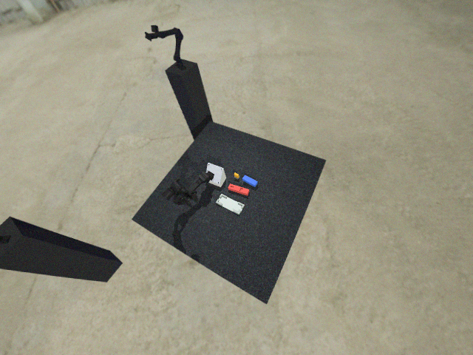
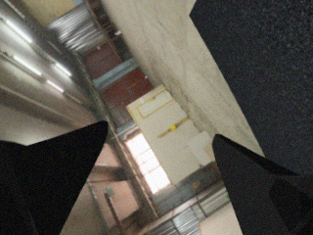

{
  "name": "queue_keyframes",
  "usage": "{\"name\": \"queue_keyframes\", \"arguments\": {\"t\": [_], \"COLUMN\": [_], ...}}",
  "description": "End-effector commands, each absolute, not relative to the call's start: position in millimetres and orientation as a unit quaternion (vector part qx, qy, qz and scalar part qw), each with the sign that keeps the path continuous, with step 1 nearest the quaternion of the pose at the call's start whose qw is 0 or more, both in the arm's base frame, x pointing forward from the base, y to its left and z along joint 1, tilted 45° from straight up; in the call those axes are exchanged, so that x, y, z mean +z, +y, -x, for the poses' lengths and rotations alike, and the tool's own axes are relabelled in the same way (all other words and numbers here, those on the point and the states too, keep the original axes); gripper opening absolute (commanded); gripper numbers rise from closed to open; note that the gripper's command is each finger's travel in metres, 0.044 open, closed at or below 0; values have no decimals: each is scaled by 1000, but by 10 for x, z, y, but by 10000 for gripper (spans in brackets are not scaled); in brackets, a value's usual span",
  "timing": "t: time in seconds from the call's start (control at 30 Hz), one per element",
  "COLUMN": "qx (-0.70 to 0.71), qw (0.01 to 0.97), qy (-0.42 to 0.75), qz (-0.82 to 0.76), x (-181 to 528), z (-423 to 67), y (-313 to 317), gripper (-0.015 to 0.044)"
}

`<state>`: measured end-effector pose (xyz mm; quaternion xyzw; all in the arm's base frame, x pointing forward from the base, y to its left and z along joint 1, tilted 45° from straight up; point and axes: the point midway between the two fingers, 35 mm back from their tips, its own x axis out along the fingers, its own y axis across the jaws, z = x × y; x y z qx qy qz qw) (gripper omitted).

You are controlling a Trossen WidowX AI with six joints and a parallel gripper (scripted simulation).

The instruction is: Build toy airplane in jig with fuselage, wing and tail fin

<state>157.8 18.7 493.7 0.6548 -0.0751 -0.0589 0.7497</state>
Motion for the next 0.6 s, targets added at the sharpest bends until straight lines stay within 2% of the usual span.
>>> {"name": "queue_keyframes", "arguments": {"t": [0.0, 0.1, 0.3, 0.57], "qx": [-59, -62, -56, -40], "qw": [750, 775, 878, 968], "qy": [-75, -93, -87, -9], "qz": [-655, -622, -467, -248], "x": [4937, 4940, 4773, 4075], "z": [-1578, -1626, -1923, -2423], "y": [187, 270, 960, 1767], "gripper": [426, 440, 440, 440]}}
